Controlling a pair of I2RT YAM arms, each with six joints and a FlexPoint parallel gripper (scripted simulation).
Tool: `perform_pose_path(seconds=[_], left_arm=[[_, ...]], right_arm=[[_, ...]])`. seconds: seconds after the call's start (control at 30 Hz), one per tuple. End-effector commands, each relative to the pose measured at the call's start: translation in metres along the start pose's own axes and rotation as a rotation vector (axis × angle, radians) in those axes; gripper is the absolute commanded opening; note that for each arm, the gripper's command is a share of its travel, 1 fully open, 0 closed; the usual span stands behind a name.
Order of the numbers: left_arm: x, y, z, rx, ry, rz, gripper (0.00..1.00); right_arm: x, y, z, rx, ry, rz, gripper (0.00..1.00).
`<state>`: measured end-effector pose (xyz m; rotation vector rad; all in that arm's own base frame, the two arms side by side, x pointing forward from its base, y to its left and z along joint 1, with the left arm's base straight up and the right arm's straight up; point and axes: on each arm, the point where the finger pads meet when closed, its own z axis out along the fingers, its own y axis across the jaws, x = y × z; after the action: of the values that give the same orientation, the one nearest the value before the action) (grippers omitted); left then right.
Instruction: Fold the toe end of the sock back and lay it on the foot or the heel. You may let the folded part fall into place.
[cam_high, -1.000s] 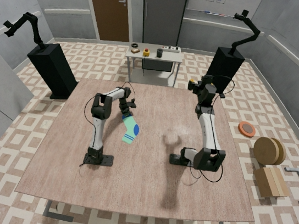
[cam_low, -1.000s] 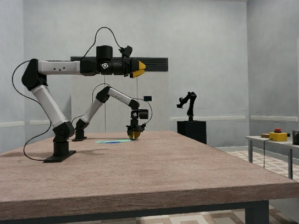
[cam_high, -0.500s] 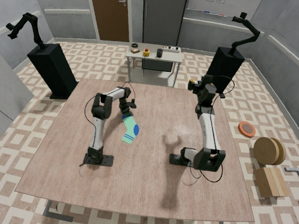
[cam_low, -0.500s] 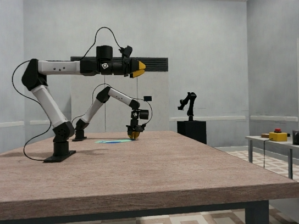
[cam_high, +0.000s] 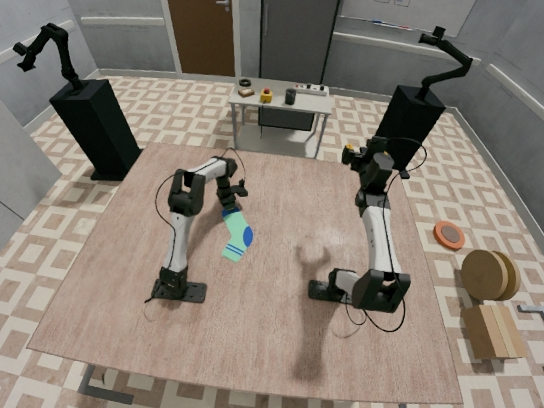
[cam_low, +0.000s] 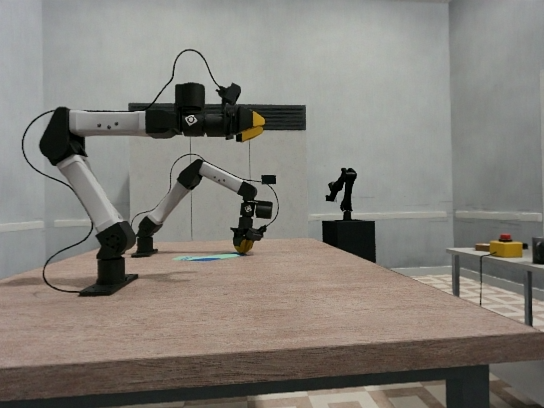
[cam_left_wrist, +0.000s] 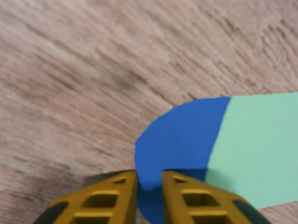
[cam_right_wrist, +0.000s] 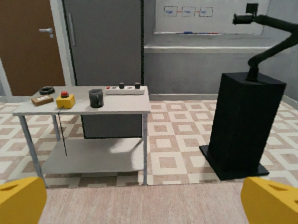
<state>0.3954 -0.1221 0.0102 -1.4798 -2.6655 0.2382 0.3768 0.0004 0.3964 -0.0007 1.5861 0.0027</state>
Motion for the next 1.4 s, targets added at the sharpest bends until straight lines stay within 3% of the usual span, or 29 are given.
perform_pose_path(seconds=[0.0,0.53,0.9,1.37], left_arm=[[0.004,-0.007,0.023,0.081,0.031,0.005,0.14],[0.003,-0.018,0.036,0.067,0.051,0.004,0.05],[0.008,-0.023,0.038,0.087,0.079,0.004,0.05],[0.005,-0.017,0.004,0.073,0.059,0.015,0.05]], right_arm=[[-0.006,0.000,-0.001,0.002,-0.015,-0.001,1.00],[-0.006,0.000,-0.001,0.002,-0.015,-0.001,1.00],[-0.006,0.000,-0.001,0.002,-0.015,-0.001,1.00],[-0.006,0.000,-0.001,0.002,-0.015,-0.001,1.00]])
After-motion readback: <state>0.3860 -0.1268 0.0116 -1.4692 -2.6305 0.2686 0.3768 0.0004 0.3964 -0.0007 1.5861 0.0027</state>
